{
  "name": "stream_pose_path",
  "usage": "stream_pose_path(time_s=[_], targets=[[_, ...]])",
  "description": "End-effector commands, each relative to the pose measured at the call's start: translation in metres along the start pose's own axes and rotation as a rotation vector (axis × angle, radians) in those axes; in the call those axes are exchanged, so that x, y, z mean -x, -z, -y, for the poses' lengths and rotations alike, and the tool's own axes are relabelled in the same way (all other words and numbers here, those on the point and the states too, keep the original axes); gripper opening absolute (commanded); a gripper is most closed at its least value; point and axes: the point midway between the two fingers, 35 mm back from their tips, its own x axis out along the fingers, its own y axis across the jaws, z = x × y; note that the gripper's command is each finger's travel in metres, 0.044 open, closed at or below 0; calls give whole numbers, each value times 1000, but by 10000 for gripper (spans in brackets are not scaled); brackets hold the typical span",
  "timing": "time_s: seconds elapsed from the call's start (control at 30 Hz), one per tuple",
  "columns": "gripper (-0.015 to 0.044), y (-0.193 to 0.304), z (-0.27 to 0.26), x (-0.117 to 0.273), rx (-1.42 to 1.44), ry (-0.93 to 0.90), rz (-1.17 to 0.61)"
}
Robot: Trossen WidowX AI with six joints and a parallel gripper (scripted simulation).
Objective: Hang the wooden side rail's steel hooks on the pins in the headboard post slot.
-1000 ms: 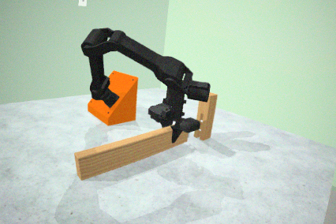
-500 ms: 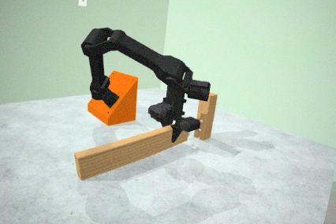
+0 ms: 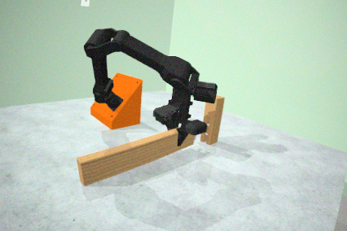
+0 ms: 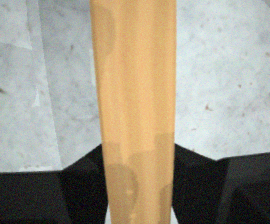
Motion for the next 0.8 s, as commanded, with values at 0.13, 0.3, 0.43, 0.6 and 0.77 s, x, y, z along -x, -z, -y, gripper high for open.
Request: stream_pose_path(time_s=[0.13,0.3,0.43,0.6,0.77], targets=[[0,2,-1,5,-1,-10,-2],[0,2,-1,6,-1,-10,-2],[0,2,-1,7,-1,-10,-2],[0,2,-1,7,-1,-10,-2],[0,2,-1,8,-1,-10,-2]])
